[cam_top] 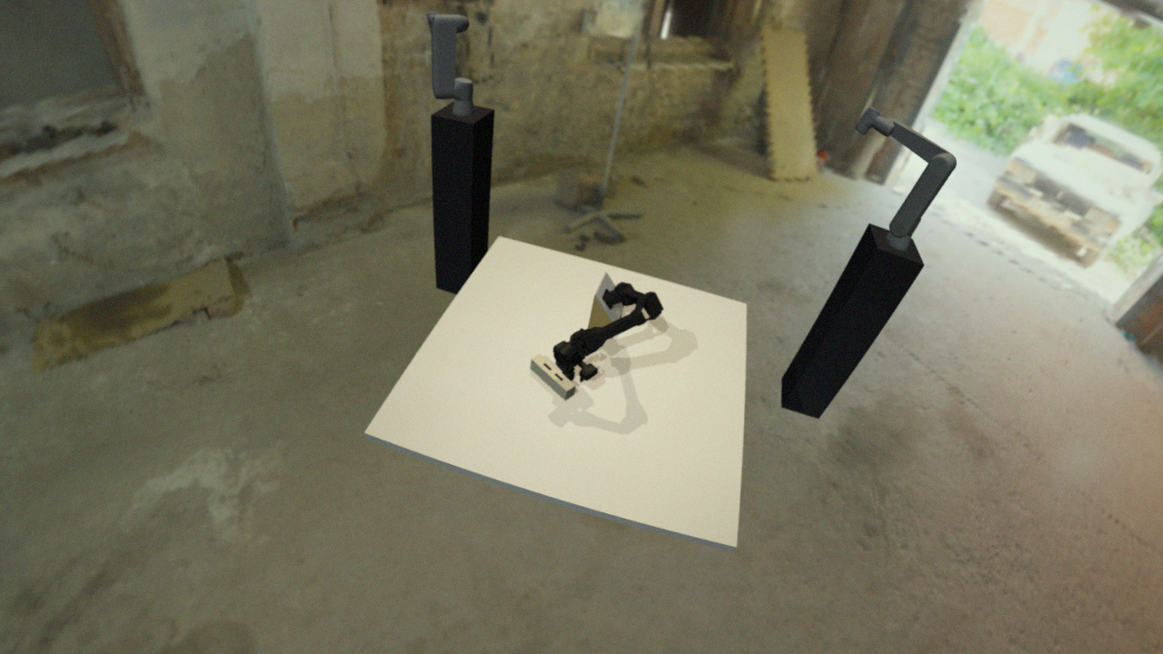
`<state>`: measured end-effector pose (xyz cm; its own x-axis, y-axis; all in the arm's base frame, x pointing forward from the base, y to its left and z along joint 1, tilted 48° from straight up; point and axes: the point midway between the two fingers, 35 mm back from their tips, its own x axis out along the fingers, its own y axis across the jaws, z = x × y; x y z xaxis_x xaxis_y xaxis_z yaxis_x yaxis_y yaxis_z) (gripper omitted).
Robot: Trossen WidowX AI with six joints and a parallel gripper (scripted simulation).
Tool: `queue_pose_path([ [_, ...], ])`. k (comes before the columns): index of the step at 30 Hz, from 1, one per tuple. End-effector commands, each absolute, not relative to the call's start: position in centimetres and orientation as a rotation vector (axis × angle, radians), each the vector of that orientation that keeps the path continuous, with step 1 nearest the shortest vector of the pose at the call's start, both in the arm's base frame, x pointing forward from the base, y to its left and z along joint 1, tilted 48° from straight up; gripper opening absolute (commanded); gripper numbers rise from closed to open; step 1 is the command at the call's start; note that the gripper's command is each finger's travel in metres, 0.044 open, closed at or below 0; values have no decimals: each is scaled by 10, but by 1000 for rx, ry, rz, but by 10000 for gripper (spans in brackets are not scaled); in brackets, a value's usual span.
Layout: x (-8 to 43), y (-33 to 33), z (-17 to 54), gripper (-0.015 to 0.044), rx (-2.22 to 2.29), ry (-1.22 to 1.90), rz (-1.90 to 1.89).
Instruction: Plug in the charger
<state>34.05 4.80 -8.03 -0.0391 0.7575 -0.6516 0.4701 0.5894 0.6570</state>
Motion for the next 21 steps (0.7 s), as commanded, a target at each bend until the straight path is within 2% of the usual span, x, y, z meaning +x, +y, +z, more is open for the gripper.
queue_pose_path([
  [1,337,50,-79,440,1033,1685,315],
  [21,319,56,-73,440,1034,1686,315],
])
